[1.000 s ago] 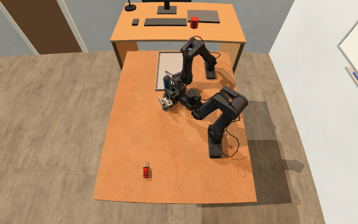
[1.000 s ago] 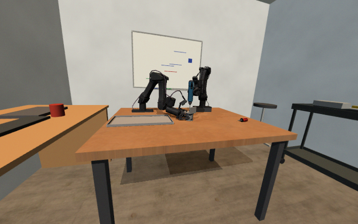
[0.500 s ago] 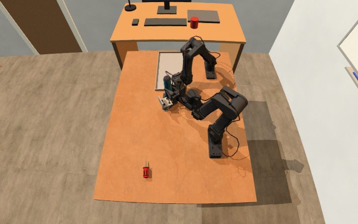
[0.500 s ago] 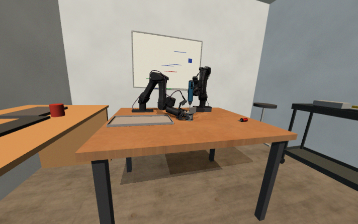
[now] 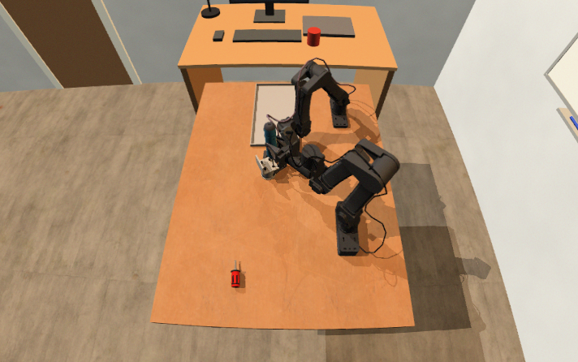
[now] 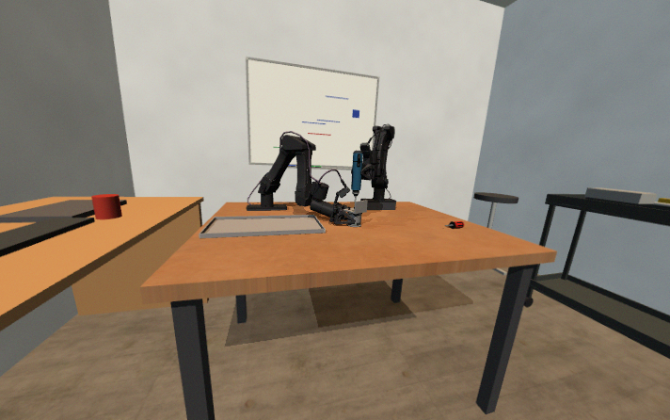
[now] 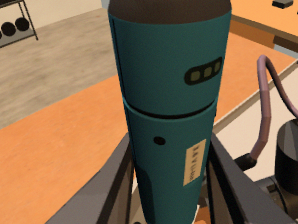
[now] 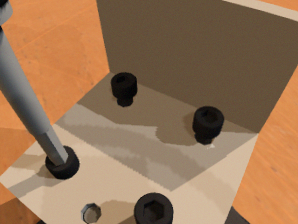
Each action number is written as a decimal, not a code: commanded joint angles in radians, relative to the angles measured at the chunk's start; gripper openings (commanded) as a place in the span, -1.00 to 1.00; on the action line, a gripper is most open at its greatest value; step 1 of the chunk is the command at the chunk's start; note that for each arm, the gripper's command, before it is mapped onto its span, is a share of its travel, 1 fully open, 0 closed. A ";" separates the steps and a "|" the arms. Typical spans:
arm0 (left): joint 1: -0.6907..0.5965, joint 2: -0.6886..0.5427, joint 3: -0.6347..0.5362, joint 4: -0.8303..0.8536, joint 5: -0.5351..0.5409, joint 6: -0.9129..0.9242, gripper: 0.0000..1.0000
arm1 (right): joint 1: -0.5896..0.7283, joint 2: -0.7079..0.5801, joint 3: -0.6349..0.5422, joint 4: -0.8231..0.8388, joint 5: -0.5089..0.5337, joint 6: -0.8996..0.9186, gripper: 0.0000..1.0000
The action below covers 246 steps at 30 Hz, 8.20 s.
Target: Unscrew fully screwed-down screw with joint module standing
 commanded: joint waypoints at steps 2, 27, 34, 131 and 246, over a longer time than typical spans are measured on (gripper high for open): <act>0.004 -0.012 0.005 0.072 0.003 -0.004 -0.17 | 0.006 0.011 -0.016 -0.020 -0.004 0.008 0.17; 0.005 0.013 -0.008 0.075 0.003 -0.004 -0.17 | 0.006 0.011 -0.016 -0.020 -0.004 0.008 0.17; 0.005 -0.006 0.020 0.081 0.003 -0.004 -0.17 | 0.006 0.011 -0.016 -0.020 -0.006 0.008 0.17; 0.008 0.043 0.005 0.254 0.005 -0.008 -0.17 | 0.006 0.011 -0.016 -0.020 -0.006 0.008 0.17; -0.016 -0.106 0.049 0.100 -0.015 0.001 -0.17 | 0.006 0.011 -0.016 -0.020 -0.006 0.008 0.17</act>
